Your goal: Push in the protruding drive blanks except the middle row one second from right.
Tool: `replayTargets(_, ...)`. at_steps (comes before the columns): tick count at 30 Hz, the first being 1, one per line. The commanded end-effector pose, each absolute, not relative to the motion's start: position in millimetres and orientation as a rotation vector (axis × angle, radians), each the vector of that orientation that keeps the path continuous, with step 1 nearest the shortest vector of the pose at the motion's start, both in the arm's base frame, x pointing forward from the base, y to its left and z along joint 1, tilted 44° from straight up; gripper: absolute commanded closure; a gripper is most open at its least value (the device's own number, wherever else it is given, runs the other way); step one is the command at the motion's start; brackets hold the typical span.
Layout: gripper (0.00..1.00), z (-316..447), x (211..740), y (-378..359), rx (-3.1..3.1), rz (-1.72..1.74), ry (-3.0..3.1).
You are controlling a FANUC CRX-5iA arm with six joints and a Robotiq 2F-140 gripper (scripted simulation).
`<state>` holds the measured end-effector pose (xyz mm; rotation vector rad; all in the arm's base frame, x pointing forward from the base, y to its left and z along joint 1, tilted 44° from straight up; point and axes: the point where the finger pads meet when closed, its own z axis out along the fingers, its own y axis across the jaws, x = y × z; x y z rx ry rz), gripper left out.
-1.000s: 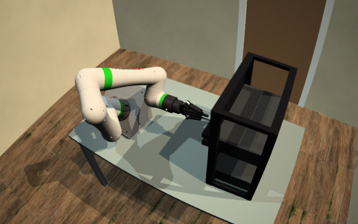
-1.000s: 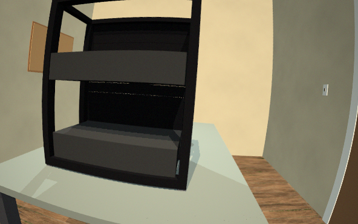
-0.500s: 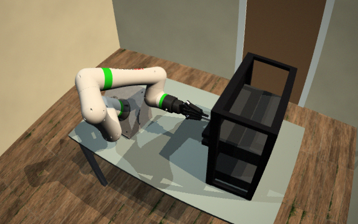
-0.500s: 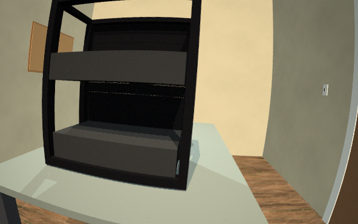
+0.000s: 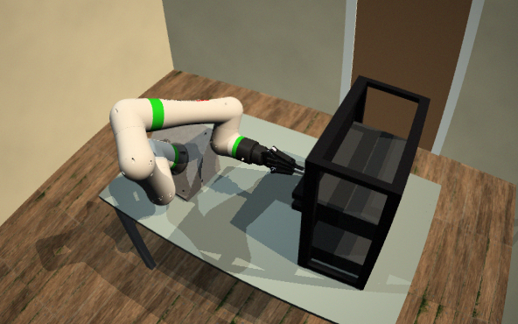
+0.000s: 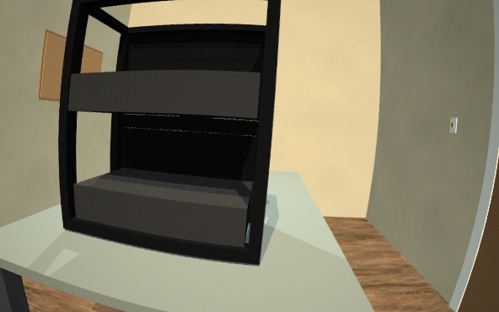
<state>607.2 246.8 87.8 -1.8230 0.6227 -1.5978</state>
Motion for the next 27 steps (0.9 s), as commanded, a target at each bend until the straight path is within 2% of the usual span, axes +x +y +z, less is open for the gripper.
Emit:
replayTargets(1,1.0,87.9,608.4,247.3,-1.823,-1.598,0.622)
replayTargets(27,1.0,87.3,618.3,248.9,-1.823,-1.598,0.622)
